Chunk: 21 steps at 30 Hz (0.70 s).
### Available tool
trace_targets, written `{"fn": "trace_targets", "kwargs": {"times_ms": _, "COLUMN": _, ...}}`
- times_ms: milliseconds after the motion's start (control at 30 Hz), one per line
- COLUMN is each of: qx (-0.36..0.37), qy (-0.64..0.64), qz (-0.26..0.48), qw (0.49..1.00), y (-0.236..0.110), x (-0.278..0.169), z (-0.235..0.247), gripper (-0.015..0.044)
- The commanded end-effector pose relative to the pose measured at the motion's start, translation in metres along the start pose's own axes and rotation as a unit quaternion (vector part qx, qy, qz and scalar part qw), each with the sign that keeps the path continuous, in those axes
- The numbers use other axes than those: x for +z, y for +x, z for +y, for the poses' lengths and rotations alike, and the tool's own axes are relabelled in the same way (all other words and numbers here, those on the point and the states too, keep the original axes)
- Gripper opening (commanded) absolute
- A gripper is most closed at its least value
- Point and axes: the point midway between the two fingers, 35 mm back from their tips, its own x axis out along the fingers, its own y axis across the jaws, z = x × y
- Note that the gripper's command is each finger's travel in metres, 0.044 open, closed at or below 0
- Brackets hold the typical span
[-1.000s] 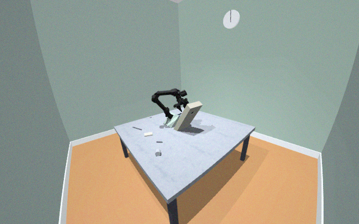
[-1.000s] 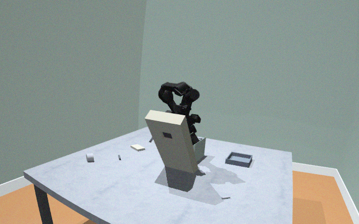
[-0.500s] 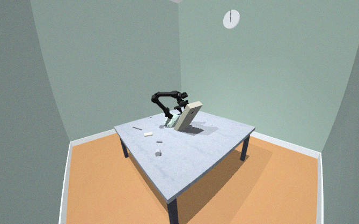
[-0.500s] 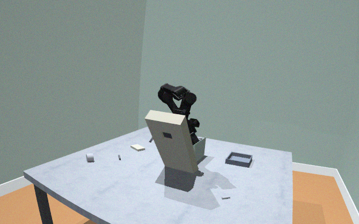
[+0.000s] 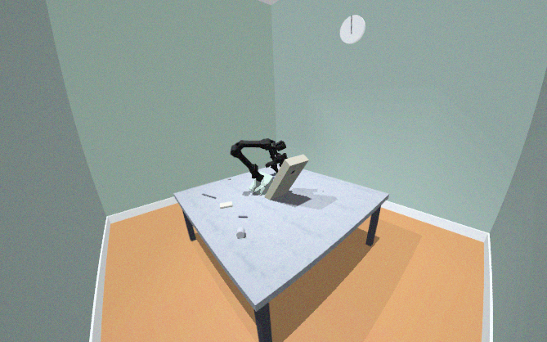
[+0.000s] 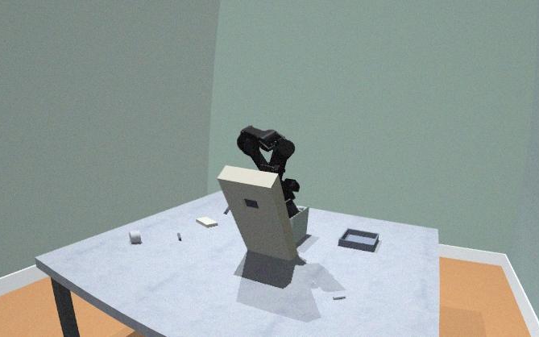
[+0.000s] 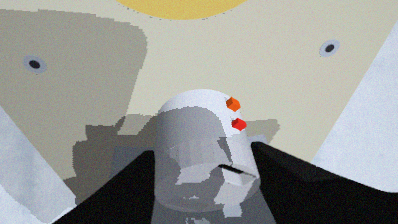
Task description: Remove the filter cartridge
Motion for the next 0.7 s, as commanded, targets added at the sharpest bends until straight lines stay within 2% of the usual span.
{"fn": "trace_targets", "kwargs": {"times_ms": 0, "qx": 0.000, "qy": 0.001, "qz": 0.000, "qw": 1.000, "y": -0.002, "x": 0.005, "z": 0.000, "gripper": 0.0028}}
{"fn": "trace_targets", "kwargs": {"times_ms": 33, "qx": 0.000, "qy": 0.001, "qz": 0.000, "qw": 1.000, "y": -0.004, "x": 0.008, "z": 0.000, "gripper": 0.0002}}
{"fn": "trace_targets", "kwargs": {"times_ms": 267, "qx": 0.001, "qy": 0.001, "qz": 0.000, "qw": 1.000, "y": -0.013, "x": 0.023, "z": 0.001, "gripper": 0.0000}}
{"fn": "trace_targets", "kwargs": {"times_ms": 667, "qx": 0.005, "qy": -0.001, "qz": 0.003, "qw": 1.000, "y": -0.067, "x": 0.028, "z": 0.004, "gripper": 0.0000}}
